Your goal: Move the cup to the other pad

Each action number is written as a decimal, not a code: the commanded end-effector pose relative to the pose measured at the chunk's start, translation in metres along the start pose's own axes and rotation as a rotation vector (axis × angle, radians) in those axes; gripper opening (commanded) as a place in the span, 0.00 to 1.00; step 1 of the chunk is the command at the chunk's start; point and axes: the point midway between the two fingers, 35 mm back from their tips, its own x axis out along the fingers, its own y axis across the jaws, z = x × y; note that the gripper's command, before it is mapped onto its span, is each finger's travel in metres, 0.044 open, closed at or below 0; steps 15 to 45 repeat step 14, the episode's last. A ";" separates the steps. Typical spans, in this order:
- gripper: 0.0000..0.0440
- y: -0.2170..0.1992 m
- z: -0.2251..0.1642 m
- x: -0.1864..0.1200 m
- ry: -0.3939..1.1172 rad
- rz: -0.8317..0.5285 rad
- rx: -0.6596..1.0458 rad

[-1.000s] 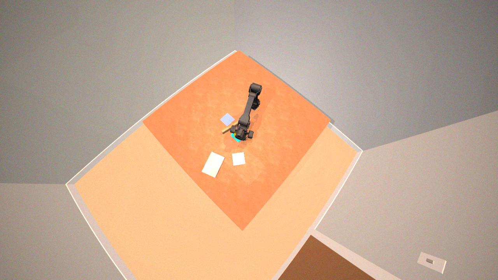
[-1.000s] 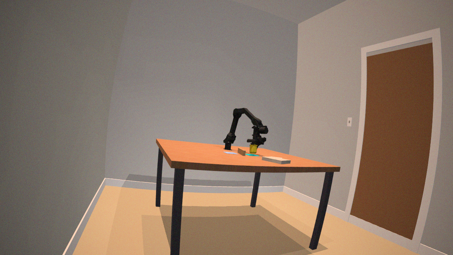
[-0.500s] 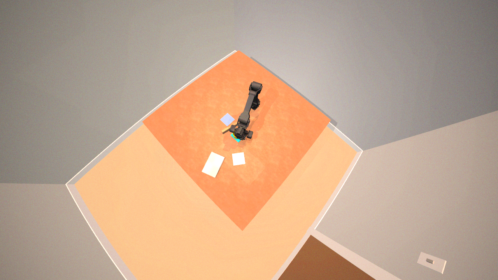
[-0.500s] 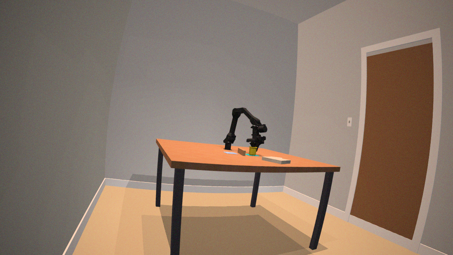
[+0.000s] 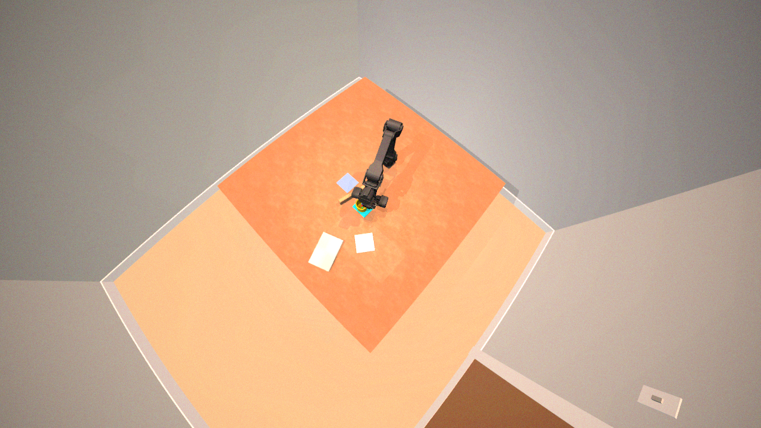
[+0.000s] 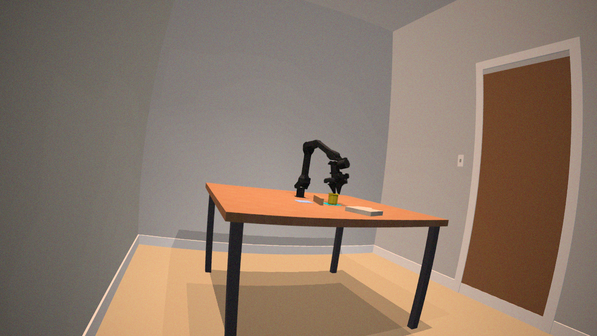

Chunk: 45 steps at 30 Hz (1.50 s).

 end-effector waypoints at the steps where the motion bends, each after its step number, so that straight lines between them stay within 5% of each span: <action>1: 0.50 0.001 -0.001 -0.010 -0.018 0.014 0.014; 8: 0.63 -0.001 0.005 -0.033 -0.077 0.018 0.030; 14: 0.95 -0.007 0.011 -0.052 -0.118 0.016 0.056; 45: 0.95 -0.007 0.011 -0.052 -0.118 0.016 0.056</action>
